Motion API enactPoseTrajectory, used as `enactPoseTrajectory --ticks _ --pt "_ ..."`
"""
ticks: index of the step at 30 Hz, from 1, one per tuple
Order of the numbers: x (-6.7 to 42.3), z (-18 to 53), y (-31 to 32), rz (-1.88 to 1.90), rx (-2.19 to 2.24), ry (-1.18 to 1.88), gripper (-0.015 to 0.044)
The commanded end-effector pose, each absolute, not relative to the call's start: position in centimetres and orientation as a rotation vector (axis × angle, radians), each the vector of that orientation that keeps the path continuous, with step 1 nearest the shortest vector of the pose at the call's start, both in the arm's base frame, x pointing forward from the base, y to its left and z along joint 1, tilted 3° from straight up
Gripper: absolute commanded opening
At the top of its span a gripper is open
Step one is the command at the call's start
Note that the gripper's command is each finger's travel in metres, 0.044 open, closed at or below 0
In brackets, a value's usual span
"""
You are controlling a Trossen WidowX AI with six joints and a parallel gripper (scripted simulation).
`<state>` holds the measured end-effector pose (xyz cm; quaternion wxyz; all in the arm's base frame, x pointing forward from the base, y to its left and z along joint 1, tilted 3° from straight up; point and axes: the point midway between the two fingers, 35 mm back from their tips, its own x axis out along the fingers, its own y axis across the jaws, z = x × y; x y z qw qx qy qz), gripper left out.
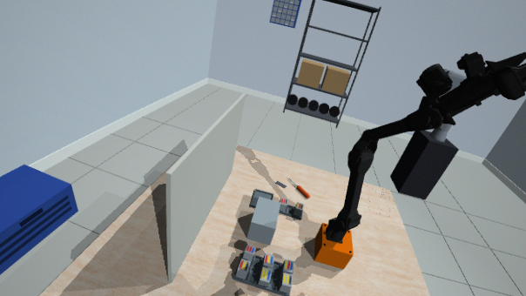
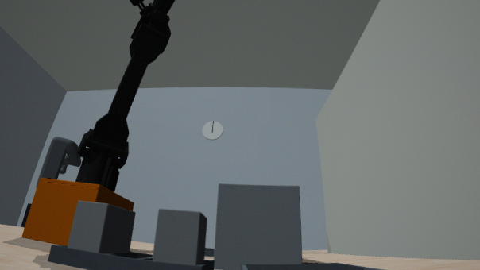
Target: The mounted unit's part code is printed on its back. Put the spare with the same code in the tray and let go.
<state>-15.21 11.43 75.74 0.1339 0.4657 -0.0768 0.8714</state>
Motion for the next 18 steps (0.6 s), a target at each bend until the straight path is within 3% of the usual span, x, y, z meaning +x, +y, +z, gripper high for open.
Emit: enactPoseTrajectory --ticks 1,8,18 --pt "-15.9 73.9 16.4 2.438 1.177 -0.206 0.044" --pt "-13.7 70.0 25.5 2.225 0.899 -0.152 0.044" --pt "-6.0 63.8 35.1 1.907 0.624 -0.033 0.044"
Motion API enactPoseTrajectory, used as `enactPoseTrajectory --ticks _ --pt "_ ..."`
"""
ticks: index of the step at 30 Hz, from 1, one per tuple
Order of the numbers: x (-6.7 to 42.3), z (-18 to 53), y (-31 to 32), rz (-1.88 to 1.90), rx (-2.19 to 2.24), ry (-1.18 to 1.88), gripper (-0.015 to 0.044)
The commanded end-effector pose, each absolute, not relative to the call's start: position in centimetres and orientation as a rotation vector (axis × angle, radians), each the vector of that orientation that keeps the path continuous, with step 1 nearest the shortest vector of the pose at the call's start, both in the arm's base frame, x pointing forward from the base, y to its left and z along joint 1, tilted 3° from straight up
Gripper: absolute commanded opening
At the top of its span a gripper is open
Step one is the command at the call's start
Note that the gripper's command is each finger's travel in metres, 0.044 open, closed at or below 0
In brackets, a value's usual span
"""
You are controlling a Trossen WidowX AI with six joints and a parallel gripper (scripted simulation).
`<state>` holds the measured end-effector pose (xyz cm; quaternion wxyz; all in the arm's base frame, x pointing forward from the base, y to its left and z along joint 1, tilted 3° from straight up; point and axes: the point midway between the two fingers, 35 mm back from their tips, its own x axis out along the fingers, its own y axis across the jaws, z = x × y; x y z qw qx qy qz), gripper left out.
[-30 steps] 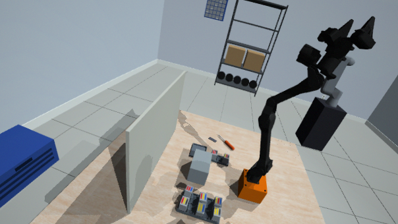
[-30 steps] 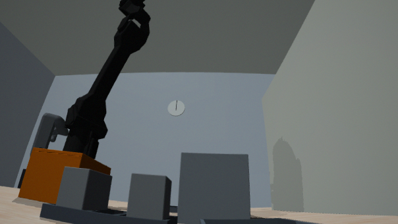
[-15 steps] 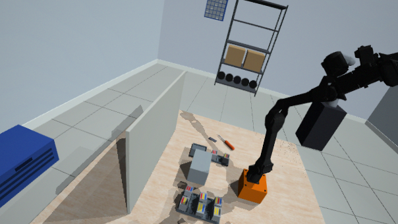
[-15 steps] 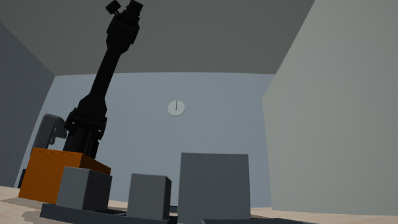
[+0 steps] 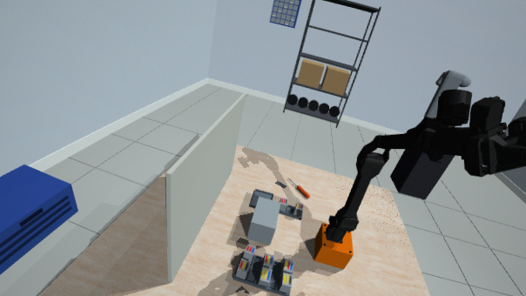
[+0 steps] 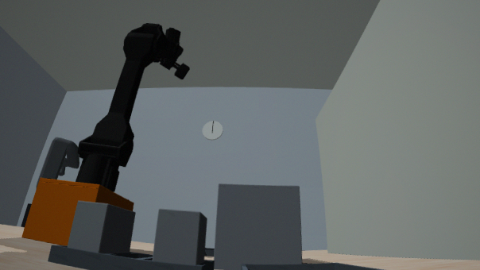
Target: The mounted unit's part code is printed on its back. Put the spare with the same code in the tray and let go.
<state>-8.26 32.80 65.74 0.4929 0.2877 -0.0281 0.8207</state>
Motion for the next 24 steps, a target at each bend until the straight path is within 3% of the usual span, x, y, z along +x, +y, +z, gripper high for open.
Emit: enactPoseTrajectory --ticks 1,9,18,24 --pt "-4.9 62.9 36.0 1.872 0.591 -0.017 0.044" --pt "4.5 56.3 40.4 1.602 0.365 0.091 0.044" --pt "12.9 50.7 41.1 1.383 0.202 0.177 0.044" --pt "21.2 45.8 39.5 1.163 0.089 0.279 0.044"
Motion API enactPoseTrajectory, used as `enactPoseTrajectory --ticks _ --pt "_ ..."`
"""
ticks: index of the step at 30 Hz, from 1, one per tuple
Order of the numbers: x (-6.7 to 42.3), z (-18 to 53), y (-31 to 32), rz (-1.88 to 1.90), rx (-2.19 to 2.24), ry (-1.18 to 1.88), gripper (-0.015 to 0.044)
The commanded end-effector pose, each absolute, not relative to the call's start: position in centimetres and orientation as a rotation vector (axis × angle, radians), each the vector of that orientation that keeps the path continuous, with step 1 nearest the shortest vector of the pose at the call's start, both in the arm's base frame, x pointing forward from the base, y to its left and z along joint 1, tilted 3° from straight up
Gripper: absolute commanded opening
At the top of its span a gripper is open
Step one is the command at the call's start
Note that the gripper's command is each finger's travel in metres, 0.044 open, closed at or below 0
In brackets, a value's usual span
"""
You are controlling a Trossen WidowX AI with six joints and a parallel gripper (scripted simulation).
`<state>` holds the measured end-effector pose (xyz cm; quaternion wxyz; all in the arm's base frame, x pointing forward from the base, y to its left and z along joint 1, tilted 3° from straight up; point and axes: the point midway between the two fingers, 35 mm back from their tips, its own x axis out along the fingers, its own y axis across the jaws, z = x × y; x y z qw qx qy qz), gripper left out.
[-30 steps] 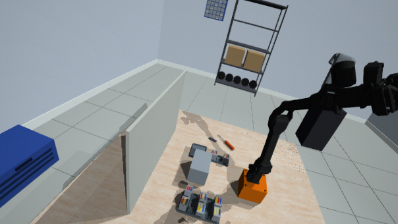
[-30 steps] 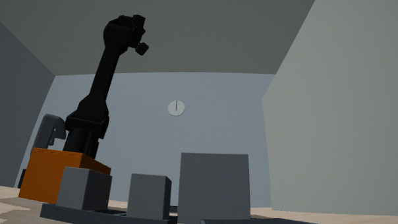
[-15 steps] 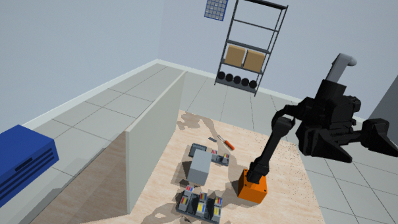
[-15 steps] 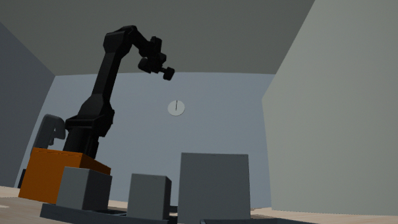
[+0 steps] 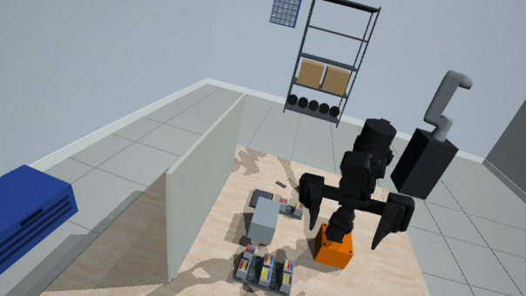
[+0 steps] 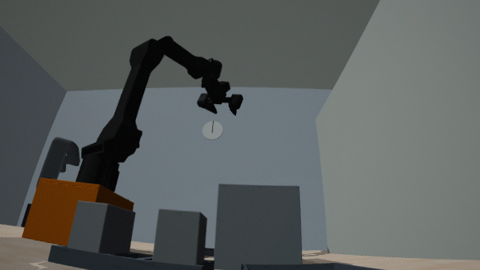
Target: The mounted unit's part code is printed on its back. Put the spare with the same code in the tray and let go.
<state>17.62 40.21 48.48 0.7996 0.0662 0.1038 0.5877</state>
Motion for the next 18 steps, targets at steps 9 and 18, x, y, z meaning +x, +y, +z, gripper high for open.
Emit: enactPoseTrajectory --ticks 9,18 --pt "32.4 37.2 32.9 0.834 -0.047 0.518 0.044" --pt "39.7 28.3 21.7 0.526 -0.114 0.821 0.044"
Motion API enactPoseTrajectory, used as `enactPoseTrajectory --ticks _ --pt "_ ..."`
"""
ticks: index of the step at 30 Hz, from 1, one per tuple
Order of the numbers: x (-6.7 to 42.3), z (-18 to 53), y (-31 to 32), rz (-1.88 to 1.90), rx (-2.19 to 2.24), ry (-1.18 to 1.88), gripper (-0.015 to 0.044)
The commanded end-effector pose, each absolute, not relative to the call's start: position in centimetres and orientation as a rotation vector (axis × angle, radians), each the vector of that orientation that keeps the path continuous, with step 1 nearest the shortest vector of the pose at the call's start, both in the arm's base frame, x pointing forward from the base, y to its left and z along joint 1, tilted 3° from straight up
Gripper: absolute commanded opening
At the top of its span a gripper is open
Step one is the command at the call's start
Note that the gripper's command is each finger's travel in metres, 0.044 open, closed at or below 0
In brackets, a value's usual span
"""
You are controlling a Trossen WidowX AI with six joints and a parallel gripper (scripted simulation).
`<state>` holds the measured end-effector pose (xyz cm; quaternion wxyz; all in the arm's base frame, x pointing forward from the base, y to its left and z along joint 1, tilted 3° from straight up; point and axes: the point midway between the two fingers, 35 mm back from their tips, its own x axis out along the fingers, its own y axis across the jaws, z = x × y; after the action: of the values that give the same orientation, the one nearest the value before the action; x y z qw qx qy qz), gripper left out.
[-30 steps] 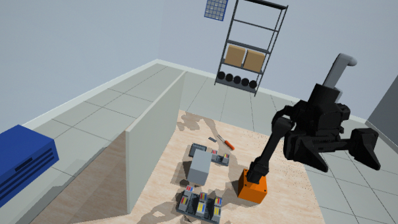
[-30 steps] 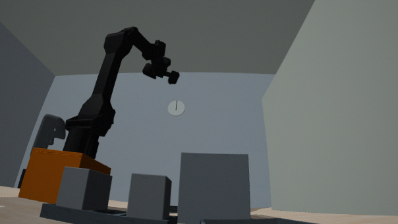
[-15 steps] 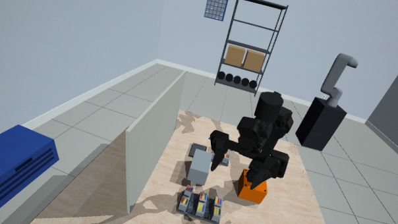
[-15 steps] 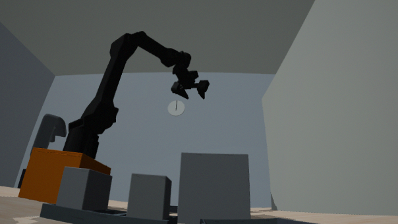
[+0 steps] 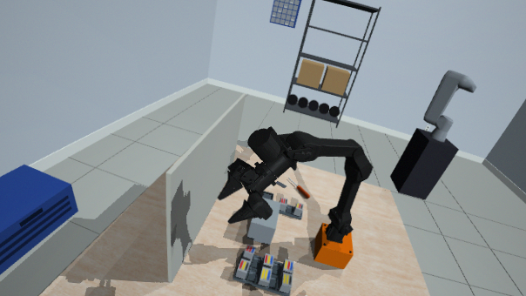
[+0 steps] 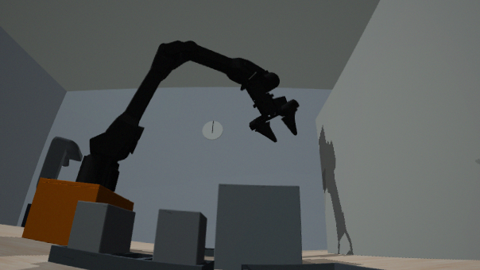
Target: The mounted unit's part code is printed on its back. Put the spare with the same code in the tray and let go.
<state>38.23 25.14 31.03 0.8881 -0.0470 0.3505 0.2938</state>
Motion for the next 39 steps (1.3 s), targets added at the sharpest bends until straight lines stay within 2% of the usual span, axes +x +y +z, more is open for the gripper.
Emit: enactPoseTrajectory --ticks 1,9,18,36,39 --pt "40.2 27.4 20.3 0.493 -0.117 0.857 0.044" --pt "41.2 20.6 8.3 0.244 -0.089 1.169 0.044" --pt "37.4 15.4 -3.3 0.029 0.034 1.517 0.044" --pt "37.3 15.3 -3.5 0.026 0.038 1.524 0.044" --pt "36.8 15.0 -0.9 0.111 -0.05 1.521 0.044"
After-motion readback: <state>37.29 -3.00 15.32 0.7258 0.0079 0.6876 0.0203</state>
